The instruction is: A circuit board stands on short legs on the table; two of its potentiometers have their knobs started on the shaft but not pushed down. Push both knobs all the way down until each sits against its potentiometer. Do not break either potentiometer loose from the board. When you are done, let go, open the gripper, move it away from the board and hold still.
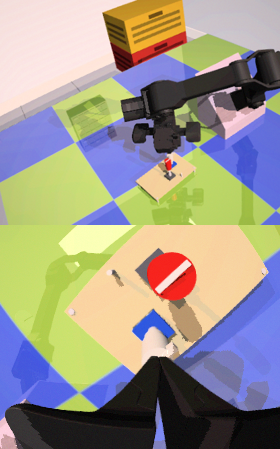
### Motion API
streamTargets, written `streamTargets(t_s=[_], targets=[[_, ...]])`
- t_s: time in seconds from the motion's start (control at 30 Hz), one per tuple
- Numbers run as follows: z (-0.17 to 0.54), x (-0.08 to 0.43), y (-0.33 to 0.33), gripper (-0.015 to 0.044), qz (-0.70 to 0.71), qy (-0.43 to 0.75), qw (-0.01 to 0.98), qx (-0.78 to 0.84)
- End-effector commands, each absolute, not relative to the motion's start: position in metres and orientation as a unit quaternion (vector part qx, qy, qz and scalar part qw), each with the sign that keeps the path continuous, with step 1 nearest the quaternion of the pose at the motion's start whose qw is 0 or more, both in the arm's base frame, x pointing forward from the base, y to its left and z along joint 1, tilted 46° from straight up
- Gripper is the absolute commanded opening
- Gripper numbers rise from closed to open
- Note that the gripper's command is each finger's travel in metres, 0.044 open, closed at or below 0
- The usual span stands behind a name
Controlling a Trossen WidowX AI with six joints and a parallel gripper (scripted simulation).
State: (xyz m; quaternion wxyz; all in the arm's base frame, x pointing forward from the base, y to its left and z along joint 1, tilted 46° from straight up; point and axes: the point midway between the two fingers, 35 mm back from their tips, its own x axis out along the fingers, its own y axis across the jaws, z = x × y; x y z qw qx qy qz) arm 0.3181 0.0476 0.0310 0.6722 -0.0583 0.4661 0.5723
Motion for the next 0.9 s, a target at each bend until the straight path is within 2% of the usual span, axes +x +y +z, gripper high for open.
streamTargets(t_s=[0.0, 0.87], targets=[[0.0294, 0.3186, 0.0508, 0.0000, 0.573, 0.465, 0.672, -0.059], [0.0279, 0.3185, 0.0524, 0.0000, 0.573, 0.465, 0.672, -0.059]])
